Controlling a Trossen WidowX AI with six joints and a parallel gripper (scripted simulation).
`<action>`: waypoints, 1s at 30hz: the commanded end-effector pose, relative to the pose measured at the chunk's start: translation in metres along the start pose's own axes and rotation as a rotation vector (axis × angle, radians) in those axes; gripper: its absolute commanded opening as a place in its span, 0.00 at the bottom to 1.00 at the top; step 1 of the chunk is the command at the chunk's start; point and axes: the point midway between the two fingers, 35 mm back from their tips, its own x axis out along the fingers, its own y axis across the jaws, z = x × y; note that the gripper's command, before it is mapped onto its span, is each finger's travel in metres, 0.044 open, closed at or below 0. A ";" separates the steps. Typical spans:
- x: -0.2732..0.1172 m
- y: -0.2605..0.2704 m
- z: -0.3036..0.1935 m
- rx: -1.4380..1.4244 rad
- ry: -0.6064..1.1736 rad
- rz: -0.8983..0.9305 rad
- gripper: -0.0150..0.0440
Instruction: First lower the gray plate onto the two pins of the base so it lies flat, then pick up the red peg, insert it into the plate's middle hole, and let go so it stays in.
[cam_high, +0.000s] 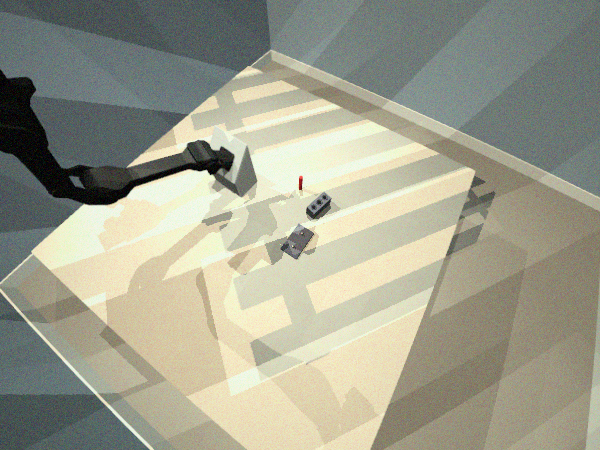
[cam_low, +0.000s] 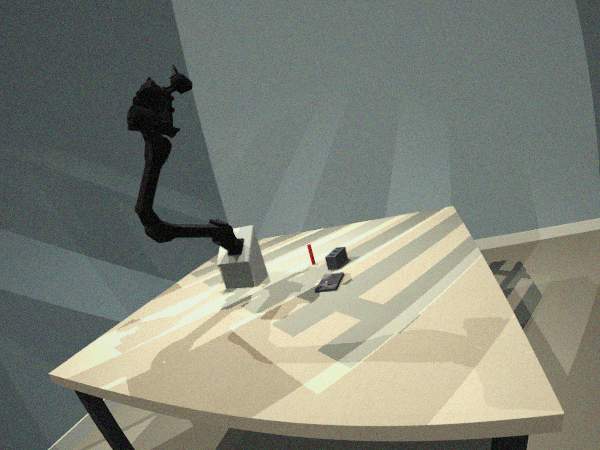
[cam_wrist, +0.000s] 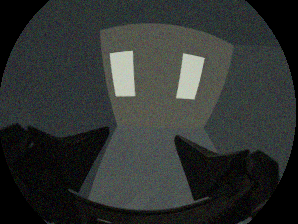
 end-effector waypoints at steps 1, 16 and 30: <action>0.016 -0.061 -0.044 -0.012 0.122 -0.184 1.00; -0.028 -0.245 -0.209 -0.085 0.664 -0.697 1.00; -0.181 -0.346 -0.351 -0.115 1.404 -0.988 1.00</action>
